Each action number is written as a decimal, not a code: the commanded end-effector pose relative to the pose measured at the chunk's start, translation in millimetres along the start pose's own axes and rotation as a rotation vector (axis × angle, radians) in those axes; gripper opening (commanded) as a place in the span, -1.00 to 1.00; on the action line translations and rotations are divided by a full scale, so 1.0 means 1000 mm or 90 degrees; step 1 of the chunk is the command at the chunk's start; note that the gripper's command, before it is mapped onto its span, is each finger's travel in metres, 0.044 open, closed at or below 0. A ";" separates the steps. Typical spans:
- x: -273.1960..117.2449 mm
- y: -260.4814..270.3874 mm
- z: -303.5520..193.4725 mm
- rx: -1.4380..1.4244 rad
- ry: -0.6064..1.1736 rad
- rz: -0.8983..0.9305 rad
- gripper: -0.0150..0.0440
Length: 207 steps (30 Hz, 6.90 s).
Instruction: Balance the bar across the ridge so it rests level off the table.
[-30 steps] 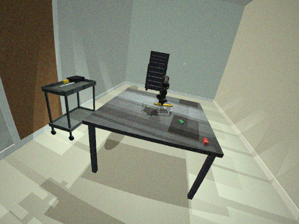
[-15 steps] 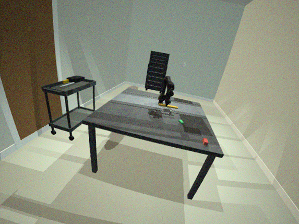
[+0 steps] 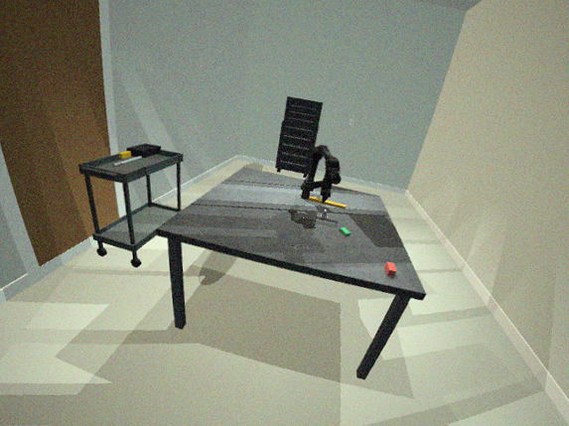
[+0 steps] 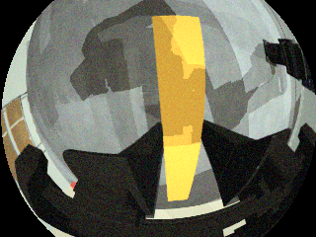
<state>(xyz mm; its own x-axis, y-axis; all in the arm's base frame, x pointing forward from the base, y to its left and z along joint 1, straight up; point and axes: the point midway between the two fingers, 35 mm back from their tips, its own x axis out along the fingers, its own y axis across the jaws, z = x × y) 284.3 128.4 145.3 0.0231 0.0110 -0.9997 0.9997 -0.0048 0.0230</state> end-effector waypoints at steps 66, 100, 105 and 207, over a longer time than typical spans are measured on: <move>0.044 -0.002 -0.002 0.010 0.001 0.002 -0.49; 0.047 -0.002 -0.002 0.010 0.001 0.002 -0.49; 0.047 -0.002 -0.002 0.010 0.001 0.002 -0.49; 0.051 -0.003 -0.001 0.010 0.001 0.001 -0.49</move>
<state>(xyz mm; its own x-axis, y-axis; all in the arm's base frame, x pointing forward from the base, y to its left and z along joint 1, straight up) 282.3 130.3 94.3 0.0250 0.0128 -0.9996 0.9995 -0.0203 0.0247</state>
